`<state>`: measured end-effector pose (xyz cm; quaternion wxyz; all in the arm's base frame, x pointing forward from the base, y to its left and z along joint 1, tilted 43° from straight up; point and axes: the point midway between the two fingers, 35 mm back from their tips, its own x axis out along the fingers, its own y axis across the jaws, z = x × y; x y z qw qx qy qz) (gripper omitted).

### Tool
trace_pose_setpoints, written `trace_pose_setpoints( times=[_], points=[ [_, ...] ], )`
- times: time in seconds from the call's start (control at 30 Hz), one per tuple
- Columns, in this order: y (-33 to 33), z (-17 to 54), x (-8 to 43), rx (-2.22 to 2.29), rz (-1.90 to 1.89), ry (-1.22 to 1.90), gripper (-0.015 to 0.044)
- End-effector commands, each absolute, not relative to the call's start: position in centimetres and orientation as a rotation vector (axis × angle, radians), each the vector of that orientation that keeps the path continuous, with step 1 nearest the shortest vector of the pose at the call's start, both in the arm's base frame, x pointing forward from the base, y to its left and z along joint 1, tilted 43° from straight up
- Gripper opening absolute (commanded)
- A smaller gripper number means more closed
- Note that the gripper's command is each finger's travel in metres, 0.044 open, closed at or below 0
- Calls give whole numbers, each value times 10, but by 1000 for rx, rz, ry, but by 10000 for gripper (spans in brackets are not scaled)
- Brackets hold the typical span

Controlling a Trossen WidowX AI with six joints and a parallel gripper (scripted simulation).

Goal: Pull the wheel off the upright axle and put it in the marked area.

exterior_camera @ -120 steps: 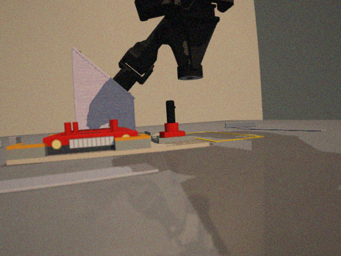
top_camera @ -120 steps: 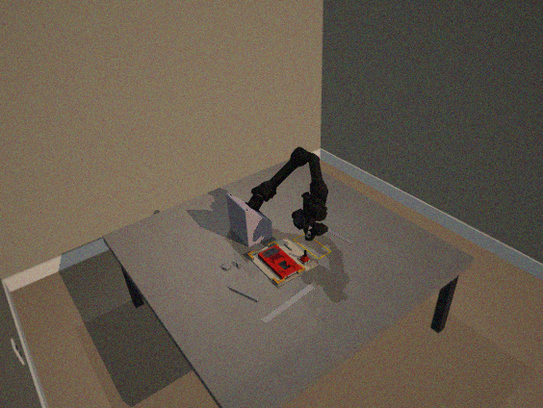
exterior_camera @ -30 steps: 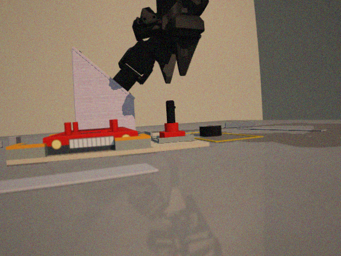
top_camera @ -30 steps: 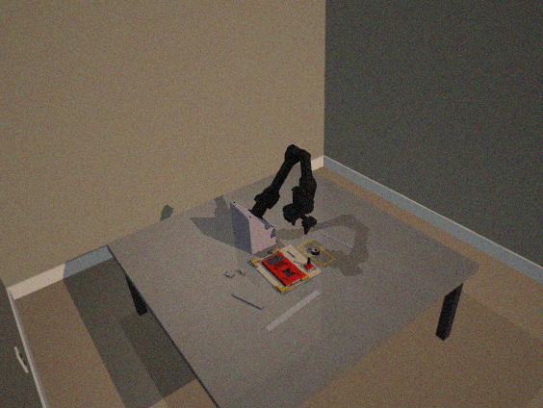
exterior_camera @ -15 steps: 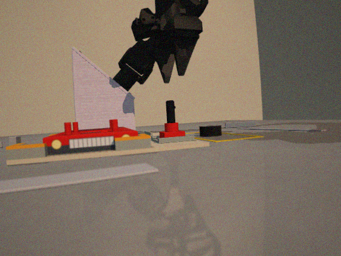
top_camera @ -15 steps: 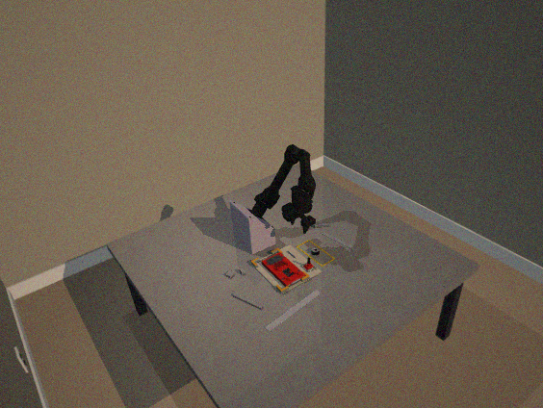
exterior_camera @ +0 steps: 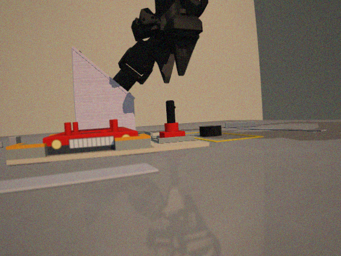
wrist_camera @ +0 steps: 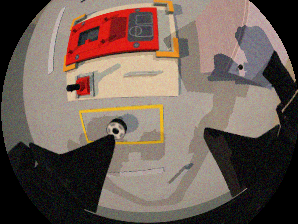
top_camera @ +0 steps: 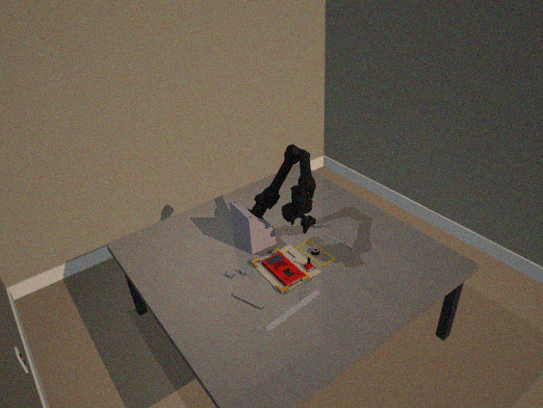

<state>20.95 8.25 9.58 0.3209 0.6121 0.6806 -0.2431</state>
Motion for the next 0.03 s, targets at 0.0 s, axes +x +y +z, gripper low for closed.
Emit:
trace_pose_setpoints(
  times=[0.0],
  points=[
    [82, 95, 209, 1603, -640, 1789, 440]
  ],
)
